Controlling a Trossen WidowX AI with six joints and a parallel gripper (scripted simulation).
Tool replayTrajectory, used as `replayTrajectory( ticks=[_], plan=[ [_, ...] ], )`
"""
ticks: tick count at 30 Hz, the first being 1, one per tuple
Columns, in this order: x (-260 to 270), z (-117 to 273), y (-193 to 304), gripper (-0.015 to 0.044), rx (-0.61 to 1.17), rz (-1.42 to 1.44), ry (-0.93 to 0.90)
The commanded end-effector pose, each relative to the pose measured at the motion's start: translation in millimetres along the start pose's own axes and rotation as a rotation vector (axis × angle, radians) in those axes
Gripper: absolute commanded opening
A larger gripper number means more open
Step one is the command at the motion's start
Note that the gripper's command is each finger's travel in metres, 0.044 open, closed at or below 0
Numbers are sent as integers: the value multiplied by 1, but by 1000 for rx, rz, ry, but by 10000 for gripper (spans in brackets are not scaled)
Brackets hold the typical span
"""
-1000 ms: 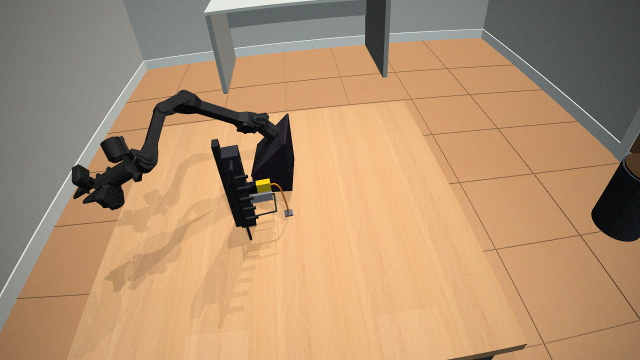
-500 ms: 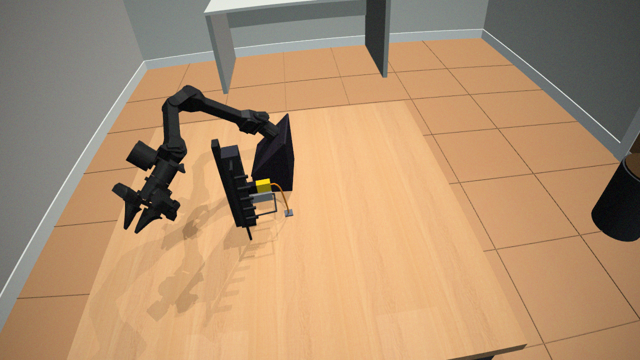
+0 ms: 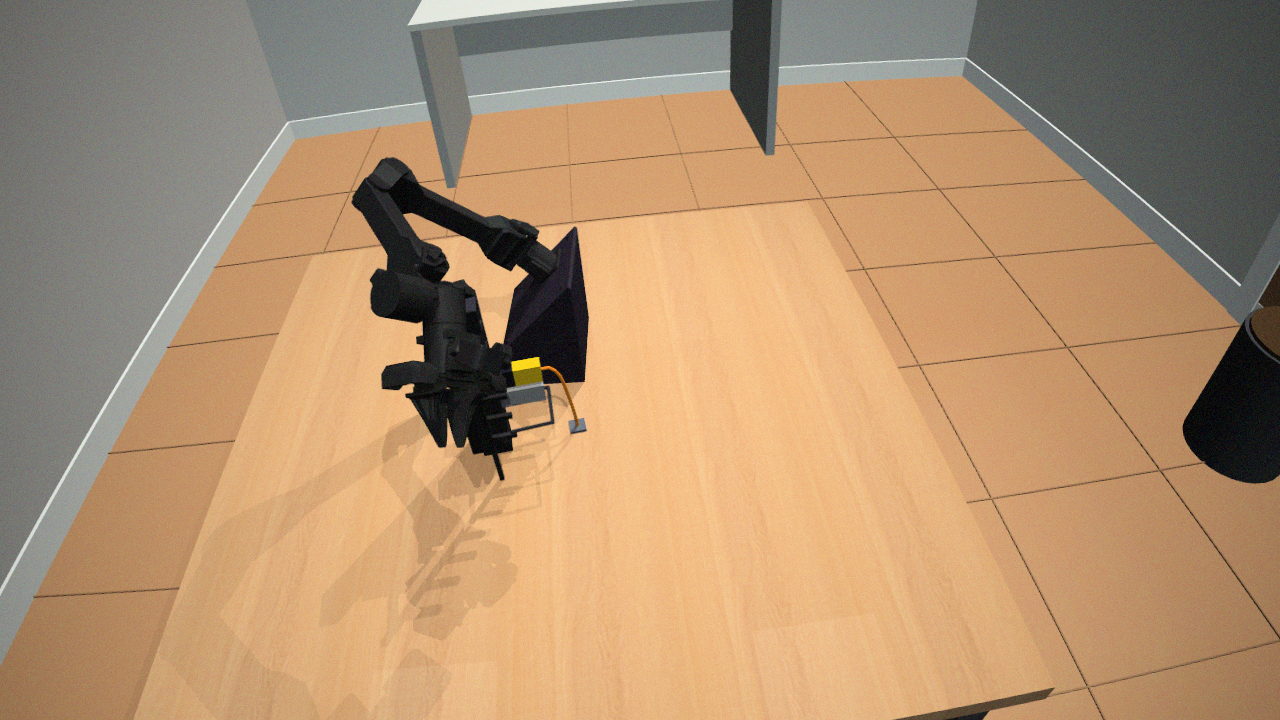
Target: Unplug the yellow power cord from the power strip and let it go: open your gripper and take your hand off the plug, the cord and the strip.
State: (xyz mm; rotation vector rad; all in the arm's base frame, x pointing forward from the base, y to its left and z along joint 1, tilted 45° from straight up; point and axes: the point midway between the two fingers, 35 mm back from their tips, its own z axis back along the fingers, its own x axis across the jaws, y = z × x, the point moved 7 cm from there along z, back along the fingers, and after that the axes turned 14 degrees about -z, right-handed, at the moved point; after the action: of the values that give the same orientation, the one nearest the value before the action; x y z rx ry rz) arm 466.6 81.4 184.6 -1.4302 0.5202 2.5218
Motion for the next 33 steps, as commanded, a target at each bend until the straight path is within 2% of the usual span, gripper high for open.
replayTrajectory(
  ticks=[1,8,14,20,33],
  plan=[
    [44,-1,-12,160,23,7,-134],
    [106,17,-19,160,70,97,-343],
    [173,57,-5,160,171,292,-606],
    [218,103,25,160,323,505,-813],
    [217,107,32,160,341,528,-832]
  ],
)
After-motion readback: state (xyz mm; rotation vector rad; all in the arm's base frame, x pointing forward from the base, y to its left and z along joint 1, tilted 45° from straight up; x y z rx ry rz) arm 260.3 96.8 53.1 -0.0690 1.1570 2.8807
